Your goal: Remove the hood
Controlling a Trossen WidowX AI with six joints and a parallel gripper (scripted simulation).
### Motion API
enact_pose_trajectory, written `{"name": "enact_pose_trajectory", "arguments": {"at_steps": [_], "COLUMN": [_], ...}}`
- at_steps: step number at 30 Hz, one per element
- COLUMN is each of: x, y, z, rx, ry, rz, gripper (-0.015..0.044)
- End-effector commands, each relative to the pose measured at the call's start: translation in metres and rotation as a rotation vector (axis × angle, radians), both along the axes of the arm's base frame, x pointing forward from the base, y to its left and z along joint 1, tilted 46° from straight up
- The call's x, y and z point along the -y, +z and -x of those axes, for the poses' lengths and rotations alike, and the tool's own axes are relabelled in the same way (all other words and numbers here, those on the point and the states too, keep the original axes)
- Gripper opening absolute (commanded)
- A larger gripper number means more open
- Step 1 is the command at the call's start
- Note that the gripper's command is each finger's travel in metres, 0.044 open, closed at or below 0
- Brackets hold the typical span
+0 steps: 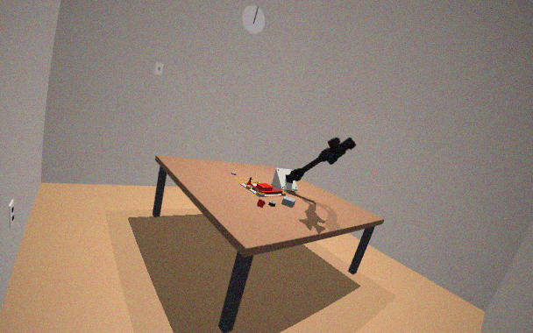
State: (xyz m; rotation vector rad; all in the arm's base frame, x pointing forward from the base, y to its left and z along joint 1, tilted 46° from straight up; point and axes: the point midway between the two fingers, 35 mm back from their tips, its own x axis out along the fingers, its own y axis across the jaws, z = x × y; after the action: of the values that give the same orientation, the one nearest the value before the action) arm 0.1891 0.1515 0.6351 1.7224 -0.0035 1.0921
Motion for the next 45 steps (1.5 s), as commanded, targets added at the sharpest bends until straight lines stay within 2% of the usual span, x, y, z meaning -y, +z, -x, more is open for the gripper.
{"name": "enact_pose_trajectory", "arguments": {"at_steps": [1, 8, 16, 23, 29, 38, 42, 45], "x": [-0.018, -0.039, -0.042, -0.029, -0.007, 0.037, 0.054, 0.067], "y": [-0.032, -0.102, -0.196, -0.283, -0.358, -0.457, -0.488, -0.508], "z": [-0.038, -0.099, -0.155, -0.185, -0.192, -0.171, -0.151, -0.130], "rx": [-0.049, -0.123, -0.213, -0.288, -0.344, -0.401, -0.399, -0.380], "ry": [-0.091, -0.203, -0.221, -0.128, 0.036, 0.421, 0.612, 0.786], "rz": [0.182, 0.545, 0.953, 1.275, 1.501, 1.673, 1.654, 1.572], "gripper": [0.0440, 0.0440, 0.0440, 0.0440, 0.0440, 0.0440, 0.0440, 0.0440]}}
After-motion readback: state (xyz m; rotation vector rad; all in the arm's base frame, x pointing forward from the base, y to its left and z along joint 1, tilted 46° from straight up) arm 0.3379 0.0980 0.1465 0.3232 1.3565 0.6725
